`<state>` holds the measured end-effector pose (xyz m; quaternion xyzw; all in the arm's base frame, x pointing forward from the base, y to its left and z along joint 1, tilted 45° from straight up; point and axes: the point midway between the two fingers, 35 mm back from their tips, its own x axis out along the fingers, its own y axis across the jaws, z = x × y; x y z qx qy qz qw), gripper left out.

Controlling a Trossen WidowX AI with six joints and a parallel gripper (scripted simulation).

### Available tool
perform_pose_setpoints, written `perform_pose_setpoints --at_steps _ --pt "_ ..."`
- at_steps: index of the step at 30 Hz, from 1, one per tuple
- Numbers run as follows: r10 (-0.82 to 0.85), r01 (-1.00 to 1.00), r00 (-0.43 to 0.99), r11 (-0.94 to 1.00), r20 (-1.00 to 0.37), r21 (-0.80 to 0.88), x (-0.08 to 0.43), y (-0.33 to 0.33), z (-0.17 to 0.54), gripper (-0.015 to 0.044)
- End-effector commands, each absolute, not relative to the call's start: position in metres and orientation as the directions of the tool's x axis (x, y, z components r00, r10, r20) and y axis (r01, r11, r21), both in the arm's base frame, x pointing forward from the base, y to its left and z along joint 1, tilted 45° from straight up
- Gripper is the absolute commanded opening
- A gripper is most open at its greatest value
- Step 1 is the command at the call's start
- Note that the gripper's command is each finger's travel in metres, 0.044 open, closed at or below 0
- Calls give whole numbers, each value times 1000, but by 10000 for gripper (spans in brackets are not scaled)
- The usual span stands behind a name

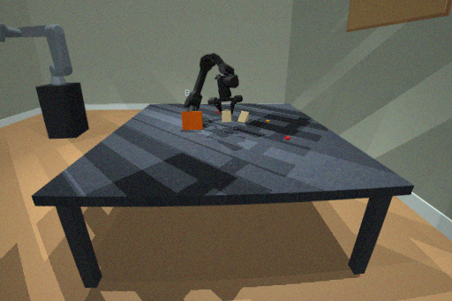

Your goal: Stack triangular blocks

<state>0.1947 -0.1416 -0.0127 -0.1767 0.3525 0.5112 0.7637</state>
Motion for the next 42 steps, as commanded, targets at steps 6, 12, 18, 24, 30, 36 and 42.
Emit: perform_pose_setpoints --at_steps 6,12,18,24,30,36,42 --pt "749 -786 207 510 -629 349 198 -147 -13 0" --pt "763 -762 203 517 -614 390 198 -148 -14 0" --pt "759 -762 201 519 -620 387 204 -147 -6 0" --pt "749 -763 197 522 -633 381 218 -144 11 0" --pt "748 -761 199 525 -633 381 234 -138 32 0" --pt "748 -761 201 526 -632 381 248 -129 52 0" --pt "750 -761 203 525 -630 380 259 -120 72 0"
